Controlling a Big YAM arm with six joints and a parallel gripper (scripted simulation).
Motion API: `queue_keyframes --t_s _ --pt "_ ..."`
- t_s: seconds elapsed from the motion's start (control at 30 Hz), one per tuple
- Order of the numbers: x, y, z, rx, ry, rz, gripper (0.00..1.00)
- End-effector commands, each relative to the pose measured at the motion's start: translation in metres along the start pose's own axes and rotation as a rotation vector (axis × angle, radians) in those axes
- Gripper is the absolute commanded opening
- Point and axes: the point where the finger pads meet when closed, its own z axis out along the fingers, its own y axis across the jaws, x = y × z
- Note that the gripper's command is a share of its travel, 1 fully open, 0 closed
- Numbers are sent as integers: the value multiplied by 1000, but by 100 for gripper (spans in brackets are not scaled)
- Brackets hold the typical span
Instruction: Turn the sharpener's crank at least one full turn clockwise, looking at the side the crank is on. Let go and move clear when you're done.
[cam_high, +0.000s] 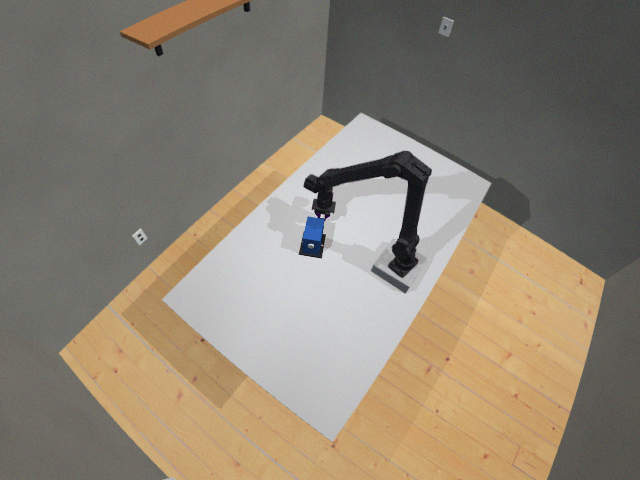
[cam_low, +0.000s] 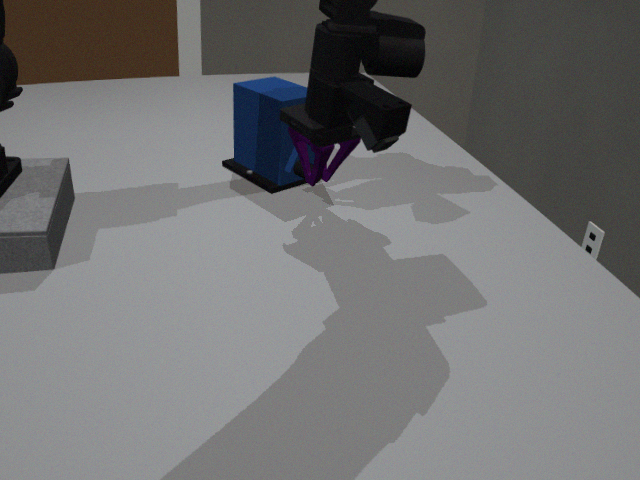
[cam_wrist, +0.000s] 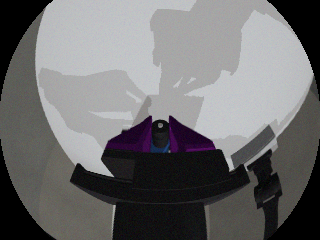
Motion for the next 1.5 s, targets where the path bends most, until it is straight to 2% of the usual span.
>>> queue_keyframes --t_s 0.0,0.8,1.03,1.47 --pt "-5 -11 -14 -6 -7 4 15" --pt "-1 -27 -38 -6 -7 4 15" --pt "-10 -8 -65 -50 -31 4 15" --pt "-4 -4 -81 -51 -31 11 15"
